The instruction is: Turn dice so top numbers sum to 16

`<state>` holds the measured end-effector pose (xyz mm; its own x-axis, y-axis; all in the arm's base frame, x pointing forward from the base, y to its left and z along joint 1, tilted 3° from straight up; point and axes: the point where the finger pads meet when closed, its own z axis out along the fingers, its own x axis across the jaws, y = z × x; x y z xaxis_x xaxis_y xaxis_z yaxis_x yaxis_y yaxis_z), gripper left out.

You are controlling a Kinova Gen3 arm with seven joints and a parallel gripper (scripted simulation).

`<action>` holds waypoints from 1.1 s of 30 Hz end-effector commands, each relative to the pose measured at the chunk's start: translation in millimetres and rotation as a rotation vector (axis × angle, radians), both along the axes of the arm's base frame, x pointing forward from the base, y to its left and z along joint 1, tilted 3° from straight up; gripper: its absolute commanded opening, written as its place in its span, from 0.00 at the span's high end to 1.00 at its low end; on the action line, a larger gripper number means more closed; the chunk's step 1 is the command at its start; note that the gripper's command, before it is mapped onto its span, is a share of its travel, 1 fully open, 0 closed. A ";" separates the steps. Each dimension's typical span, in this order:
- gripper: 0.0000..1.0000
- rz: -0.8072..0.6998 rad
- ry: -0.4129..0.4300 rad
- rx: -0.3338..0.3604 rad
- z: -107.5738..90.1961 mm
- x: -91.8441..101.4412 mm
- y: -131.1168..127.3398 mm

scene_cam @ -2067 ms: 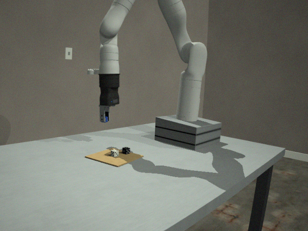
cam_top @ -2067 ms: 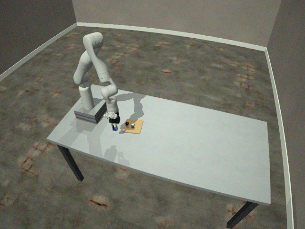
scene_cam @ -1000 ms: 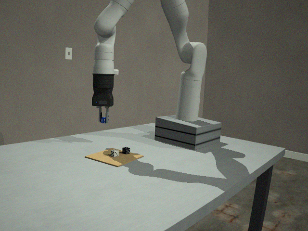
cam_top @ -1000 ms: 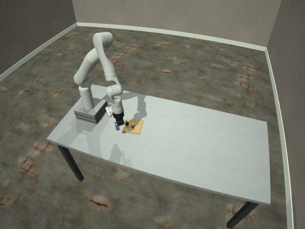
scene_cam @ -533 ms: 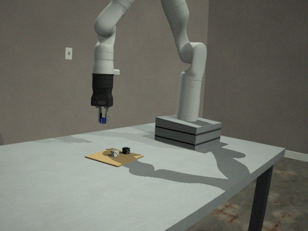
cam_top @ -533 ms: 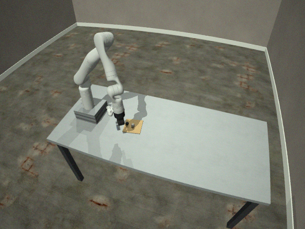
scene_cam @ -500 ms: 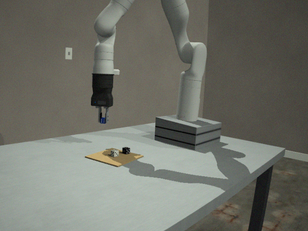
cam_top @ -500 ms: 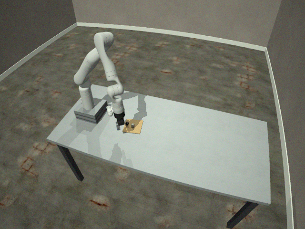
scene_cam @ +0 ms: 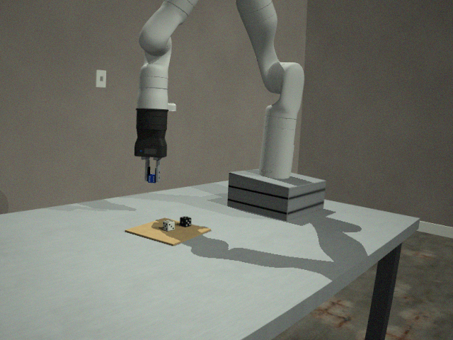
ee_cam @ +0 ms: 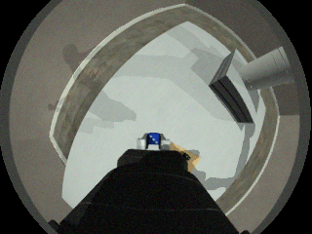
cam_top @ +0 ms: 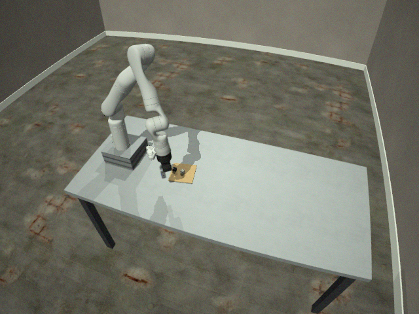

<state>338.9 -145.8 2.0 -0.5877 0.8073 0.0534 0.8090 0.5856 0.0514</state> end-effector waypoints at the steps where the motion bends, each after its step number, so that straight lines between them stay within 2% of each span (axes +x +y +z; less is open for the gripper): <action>1: 0.60 -0.014 -0.016 0.013 0.9 -2.1 -3.4; 13: 0.60 -0.021 -0.122 0.089 0.9 -2.8 -4.0; 33: 0.60 -0.039 -0.394 0.282 0.0 -5.6 -6.7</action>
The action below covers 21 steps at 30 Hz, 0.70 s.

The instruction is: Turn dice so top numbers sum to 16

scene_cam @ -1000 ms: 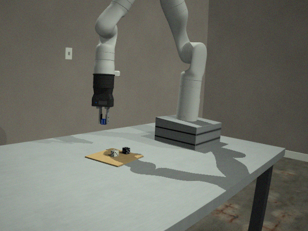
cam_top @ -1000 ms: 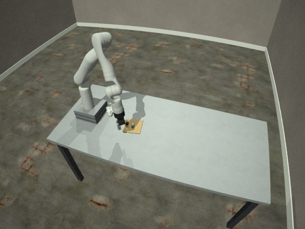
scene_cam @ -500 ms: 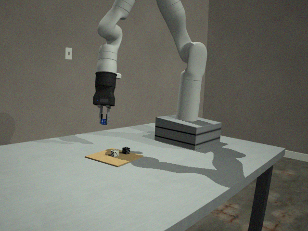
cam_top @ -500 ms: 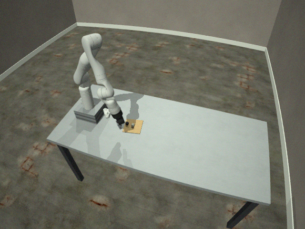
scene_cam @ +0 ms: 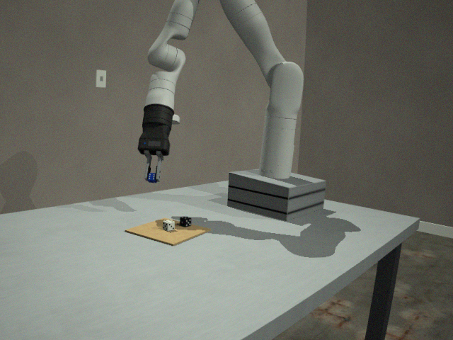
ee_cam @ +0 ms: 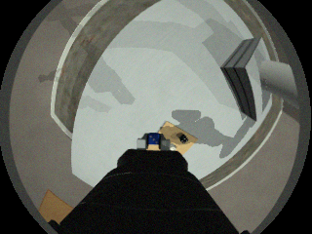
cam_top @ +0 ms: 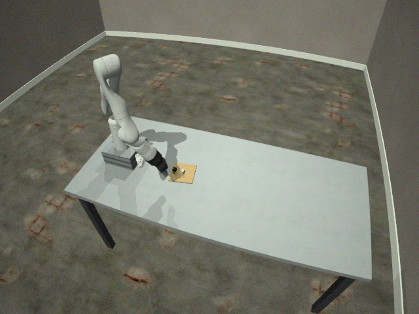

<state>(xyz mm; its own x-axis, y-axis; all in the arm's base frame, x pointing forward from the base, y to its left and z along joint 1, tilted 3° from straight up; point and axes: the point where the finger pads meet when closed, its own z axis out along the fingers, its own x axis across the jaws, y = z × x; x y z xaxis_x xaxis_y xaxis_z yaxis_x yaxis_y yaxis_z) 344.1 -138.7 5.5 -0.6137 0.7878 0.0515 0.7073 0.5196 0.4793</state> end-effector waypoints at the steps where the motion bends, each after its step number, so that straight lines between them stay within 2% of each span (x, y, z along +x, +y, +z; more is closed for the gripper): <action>1: 0.60 -0.050 -0.048 0.033 -2.3 -10.1 -14.4; 11: 0.60 -0.062 -0.249 0.187 -5.5 -14.0 -14.8; 13: 0.60 -0.062 -0.249 0.187 -5.5 -14.0 -14.8; 21: 0.60 -0.073 -0.408 0.301 -5.5 -15.1 -16.1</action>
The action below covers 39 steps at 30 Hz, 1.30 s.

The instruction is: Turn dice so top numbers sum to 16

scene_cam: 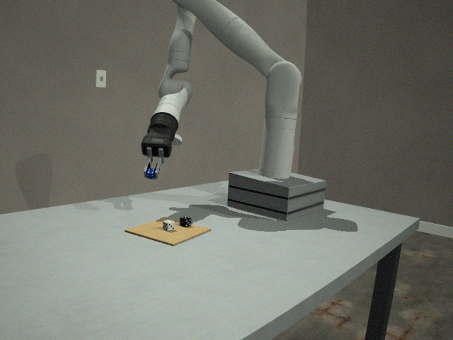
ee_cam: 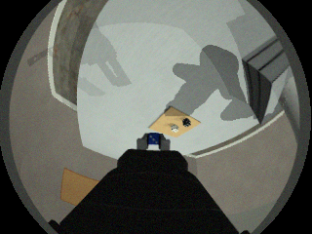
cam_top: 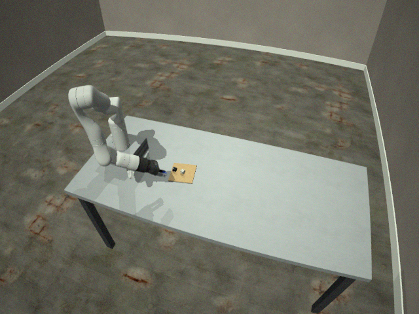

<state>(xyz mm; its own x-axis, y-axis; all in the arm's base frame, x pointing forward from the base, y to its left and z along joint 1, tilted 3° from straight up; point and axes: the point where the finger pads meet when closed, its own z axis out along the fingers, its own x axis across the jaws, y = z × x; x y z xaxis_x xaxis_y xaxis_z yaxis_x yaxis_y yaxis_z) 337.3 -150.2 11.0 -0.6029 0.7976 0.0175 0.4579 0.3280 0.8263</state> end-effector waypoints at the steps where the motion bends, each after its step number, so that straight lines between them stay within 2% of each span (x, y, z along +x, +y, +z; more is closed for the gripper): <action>1: 0.60 -0.036 -0.023 0.057 -10.8 -8.4 -4.7; 7: 0.60 -0.041 -0.079 0.090 -9.6 -8.7 -5.6; 26: 0.60 -0.038 -0.084 0.104 -14.8 -8.9 -5.5; 39: 0.60 -0.038 -0.084 0.104 -58.8 -9.7 -2.9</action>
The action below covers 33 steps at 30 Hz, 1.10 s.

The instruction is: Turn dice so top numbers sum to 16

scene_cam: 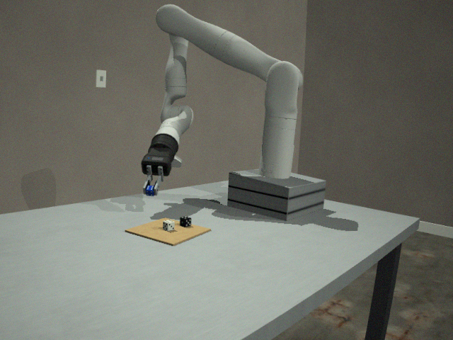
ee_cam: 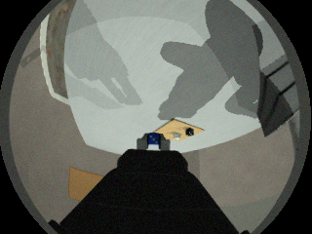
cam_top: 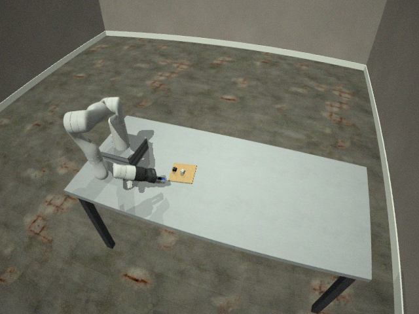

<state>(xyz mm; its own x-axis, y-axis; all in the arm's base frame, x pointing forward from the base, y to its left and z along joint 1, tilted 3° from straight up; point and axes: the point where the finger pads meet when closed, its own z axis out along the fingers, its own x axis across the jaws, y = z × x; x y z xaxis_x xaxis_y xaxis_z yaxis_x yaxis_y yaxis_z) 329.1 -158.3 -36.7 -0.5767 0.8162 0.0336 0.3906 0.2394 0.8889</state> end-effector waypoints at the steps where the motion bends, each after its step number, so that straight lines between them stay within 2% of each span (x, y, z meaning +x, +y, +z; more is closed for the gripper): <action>1: 0.60 -0.001 0.005 0.019 -14.9 -1.7 5.3; 13: 0.60 -0.001 0.005 0.019 -38.1 -2.1 6.7; 33: 0.60 -0.001 0.005 0.019 -39.1 -2.1 6.7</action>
